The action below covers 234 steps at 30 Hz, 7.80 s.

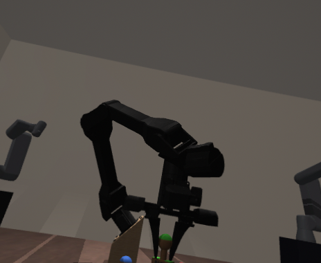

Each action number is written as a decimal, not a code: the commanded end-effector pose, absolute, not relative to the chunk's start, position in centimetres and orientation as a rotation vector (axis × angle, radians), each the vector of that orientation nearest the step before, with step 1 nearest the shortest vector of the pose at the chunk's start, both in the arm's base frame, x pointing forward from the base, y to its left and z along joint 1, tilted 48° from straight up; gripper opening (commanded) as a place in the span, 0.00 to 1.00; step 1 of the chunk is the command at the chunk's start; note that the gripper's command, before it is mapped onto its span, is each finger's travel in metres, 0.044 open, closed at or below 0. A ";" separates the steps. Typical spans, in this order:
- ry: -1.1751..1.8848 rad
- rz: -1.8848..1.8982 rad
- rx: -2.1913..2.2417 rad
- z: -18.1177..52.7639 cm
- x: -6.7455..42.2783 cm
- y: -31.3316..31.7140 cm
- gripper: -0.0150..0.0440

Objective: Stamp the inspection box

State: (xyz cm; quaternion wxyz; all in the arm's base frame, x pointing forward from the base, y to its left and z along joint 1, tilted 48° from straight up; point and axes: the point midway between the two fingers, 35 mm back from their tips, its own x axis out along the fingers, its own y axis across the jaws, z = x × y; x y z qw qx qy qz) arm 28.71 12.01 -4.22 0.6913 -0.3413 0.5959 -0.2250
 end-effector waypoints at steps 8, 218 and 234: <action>1.335 -0.504 -0.774 -4.8 28.7 11.3 0.25; 1.332 -0.511 -0.762 -4.3 28.5 11.8 0.25; 1.283 -0.604 -0.639 -1.0 28.4 10.5 0.25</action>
